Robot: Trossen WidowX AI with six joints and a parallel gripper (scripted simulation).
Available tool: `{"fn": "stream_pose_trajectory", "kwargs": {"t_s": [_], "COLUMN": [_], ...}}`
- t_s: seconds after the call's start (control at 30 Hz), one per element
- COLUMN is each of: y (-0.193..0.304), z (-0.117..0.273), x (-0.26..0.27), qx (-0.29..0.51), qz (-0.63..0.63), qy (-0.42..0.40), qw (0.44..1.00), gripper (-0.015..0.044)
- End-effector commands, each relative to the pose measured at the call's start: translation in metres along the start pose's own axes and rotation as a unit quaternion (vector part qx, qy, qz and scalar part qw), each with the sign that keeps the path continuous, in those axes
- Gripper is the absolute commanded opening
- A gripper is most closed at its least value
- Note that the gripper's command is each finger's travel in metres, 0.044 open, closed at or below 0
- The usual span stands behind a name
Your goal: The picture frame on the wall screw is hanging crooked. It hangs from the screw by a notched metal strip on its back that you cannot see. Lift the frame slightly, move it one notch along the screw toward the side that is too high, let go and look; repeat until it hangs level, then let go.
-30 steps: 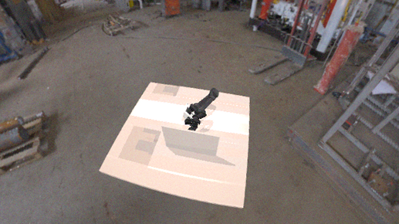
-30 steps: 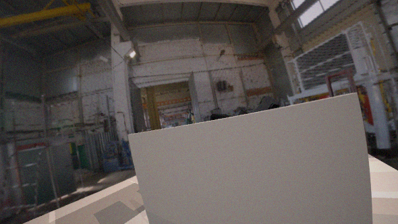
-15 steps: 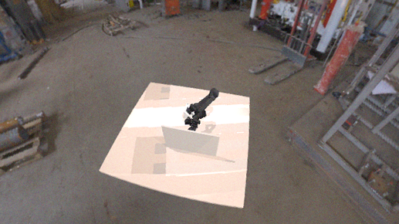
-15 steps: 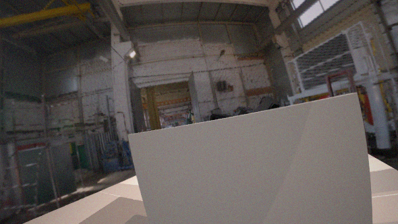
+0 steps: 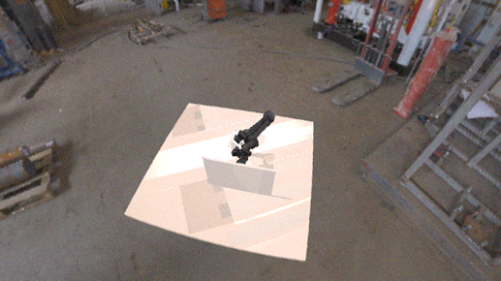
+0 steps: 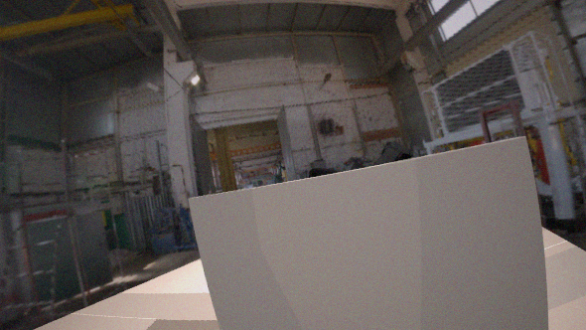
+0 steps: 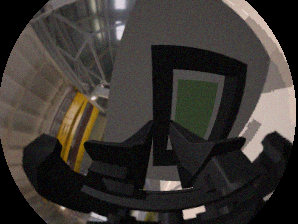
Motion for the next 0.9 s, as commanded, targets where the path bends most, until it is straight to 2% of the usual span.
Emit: {"fn": "stream_pose_trajectory", "kwargs": {"t_s": [0.0,0.87], "y": [-0.0006,0.0006], "z": [0.0001,0.0000], "x": [-0.0001,-0.0053], "qx": [-0.002,0.000], "qz": [-0.002,-0.001], "qy": [-0.003,-0.001], "qw": [1.000,1.000], "gripper": [0.0000,0.0000]}}
Point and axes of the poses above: the point midway between the two fingers, 35 mm back from their tips, its own z axis back along the fingers, its own x axis across the jaws, y = z × x, the point moved 5 cm from there along z, back along the fingers, and after that the axes turned 6 degrees about z, right-handed, at the moved point
